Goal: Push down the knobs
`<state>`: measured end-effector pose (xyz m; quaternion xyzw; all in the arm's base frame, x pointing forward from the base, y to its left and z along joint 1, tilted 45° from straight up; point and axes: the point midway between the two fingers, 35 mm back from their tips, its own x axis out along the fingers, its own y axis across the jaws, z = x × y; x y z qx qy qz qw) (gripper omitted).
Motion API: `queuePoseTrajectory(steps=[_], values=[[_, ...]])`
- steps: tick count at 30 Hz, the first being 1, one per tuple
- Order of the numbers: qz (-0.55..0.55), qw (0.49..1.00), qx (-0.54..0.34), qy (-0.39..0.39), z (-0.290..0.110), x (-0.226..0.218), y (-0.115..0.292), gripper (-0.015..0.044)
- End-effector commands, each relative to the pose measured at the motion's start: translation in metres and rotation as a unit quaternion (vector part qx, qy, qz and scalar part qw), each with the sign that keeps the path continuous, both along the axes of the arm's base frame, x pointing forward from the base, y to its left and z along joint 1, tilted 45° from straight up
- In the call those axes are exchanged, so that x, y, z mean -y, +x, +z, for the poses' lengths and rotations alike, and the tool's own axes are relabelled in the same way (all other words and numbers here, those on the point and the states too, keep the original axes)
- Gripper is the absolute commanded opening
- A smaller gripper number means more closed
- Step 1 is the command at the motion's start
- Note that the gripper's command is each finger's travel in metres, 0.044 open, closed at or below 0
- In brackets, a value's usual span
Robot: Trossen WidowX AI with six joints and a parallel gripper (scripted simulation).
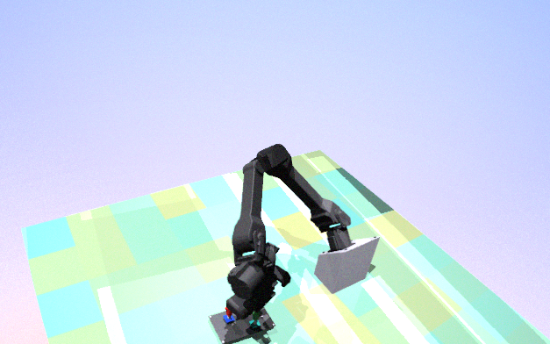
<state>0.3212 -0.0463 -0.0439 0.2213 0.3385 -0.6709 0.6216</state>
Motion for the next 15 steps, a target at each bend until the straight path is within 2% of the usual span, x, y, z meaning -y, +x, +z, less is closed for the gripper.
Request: queuePoseTrajectory(steps=[1, 15], values=[[-0.001, 1.000, 0.000, -0.001, -0.0015, 0.0031, 0.0000, 0.0000], [-0.001, 1.000, 0.000, -0.001, -0.0052, 0.0067, -0.0007, 0.0000]])
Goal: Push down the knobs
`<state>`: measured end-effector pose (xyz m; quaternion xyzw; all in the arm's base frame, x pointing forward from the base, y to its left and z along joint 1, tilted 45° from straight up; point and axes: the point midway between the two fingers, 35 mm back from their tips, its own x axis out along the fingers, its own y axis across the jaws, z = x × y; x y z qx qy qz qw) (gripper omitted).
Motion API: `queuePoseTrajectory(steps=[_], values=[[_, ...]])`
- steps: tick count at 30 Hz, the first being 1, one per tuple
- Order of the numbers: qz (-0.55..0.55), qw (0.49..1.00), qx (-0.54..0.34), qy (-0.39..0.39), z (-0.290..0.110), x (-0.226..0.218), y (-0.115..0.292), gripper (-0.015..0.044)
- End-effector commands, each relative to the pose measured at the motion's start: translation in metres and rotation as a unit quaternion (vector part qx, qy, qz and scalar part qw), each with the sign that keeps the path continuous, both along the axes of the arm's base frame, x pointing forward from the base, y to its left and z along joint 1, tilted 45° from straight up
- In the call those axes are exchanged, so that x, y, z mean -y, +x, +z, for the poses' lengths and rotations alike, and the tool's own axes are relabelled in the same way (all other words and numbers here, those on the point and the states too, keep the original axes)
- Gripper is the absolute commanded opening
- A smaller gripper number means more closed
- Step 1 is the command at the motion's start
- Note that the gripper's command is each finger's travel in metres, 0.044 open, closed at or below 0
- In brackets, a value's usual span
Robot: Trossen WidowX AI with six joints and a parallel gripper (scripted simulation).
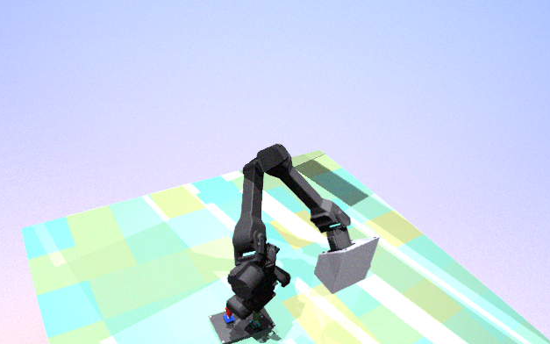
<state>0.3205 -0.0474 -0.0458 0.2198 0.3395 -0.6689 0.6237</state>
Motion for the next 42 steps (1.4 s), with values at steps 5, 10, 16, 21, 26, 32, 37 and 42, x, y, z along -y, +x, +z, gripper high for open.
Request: queuePoseTrajectory(steps=[5, 10, 16, 21, 26, 32, 37, 42], values=[[-0.005, 1.000, 0.000, -0.001, -0.004, 0.006, 0.000, 0.0000], [-0.005, 1.000, 0.000, -0.001, -0.007, 0.009, -0.001, 0.0000], [-0.005, 1.000, 0.000, -0.001, -0.007, 0.009, -0.001, 0.0000], [-0.005, 1.000, 0.000, -0.001, -0.008, 0.011, -0.001, 0.0000], [-0.005, 1.000, 0.000, -0.001, -0.011, 0.013, -0.001, 0.0000], [-0.005, 1.000, 0.000, -0.001, -0.011, 0.013, -0.001, 0.0000], [-0.005, 1.000, 0.000, -0.001, -0.013, 0.015, -0.002, 0.0000], [-0.005, 1.000, 0.000, -0.001, -0.014, 0.016, -0.002, 0.0000]])
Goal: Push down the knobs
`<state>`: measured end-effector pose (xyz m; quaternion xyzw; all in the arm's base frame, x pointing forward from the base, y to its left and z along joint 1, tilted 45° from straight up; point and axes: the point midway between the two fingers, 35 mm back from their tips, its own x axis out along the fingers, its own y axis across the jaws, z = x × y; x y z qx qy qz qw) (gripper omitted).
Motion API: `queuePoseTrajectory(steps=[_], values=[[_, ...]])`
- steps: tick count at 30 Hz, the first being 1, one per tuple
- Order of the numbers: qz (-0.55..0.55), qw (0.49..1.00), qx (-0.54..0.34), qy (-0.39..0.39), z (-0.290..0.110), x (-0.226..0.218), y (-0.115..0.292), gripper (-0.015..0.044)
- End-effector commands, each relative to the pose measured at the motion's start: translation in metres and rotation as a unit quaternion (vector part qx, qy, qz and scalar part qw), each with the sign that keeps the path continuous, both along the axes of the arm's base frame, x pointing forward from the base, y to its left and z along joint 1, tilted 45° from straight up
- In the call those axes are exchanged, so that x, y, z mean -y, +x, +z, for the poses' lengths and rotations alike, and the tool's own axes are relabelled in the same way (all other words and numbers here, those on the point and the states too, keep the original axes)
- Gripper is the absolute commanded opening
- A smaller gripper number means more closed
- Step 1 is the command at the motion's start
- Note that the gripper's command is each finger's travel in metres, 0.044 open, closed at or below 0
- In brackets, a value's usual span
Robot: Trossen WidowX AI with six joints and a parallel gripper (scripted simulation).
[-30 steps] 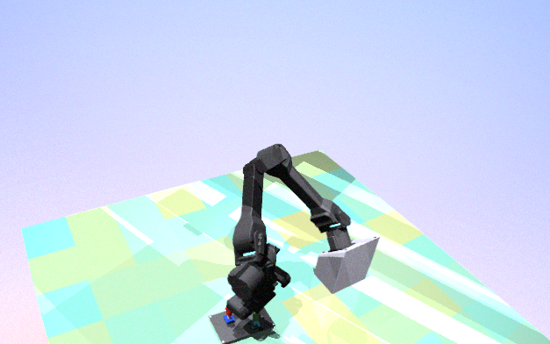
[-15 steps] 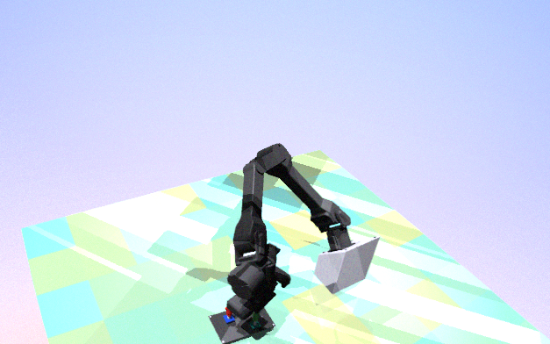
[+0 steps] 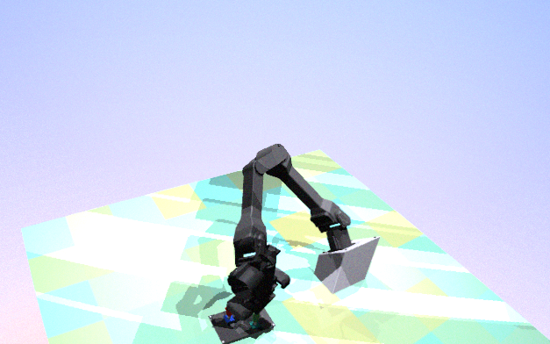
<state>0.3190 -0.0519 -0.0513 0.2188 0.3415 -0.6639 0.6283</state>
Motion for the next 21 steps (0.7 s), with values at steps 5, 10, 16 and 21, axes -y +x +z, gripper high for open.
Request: queuePoseTrajectory(steps=[5, 10, 16, 21], values=[[-0.012, 1.000, -0.001, -0.003, -0.0087, 0.0118, -0.0006, 0.0000], [-0.012, 1.000, -0.001, -0.003, -0.0107, 0.0138, -0.0009, 0.0000], [-0.012, 1.000, -0.001, -0.003, -0.0113, 0.0143, -0.0010, 0.0000], [-0.012, 1.000, -0.001, -0.003, -0.0114, 0.0144, -0.0011, 0.0000]])
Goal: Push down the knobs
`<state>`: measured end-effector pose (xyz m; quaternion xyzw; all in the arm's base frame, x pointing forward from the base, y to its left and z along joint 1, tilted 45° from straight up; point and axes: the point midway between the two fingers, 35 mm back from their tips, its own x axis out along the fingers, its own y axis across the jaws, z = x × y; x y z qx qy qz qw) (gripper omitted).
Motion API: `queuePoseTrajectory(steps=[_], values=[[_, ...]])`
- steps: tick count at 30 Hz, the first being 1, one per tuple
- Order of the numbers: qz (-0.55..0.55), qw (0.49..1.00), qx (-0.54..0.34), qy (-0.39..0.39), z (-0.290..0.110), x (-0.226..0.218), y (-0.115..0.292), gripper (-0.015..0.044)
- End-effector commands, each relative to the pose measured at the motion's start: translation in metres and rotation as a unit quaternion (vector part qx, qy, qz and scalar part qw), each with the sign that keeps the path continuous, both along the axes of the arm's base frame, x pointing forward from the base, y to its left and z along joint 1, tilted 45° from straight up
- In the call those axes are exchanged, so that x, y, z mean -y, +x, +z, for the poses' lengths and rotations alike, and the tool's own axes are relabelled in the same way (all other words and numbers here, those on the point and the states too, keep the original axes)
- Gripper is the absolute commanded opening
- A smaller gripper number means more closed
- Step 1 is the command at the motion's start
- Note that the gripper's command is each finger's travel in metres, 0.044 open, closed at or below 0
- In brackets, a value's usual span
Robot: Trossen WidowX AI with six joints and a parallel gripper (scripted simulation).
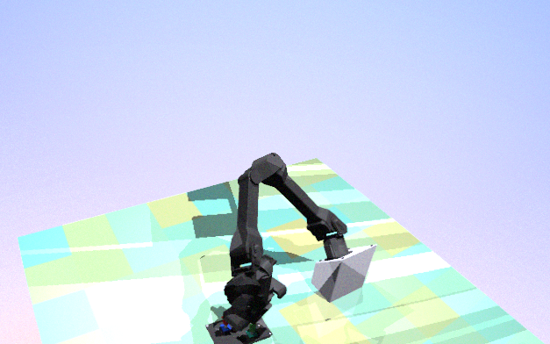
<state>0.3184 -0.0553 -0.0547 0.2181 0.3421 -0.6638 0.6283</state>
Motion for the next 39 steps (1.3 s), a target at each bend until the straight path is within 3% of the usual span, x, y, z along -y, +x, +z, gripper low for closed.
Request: queuePoseTrajectory(steps=[1, 39], values=[[-0.012, 1.000, 0.000, -0.003, -0.0082, 0.0113, -0.0005, 0.0000], [-0.012, 1.000, 0.000, -0.003, -0.0105, 0.0136, -0.0009, 0.0000]])
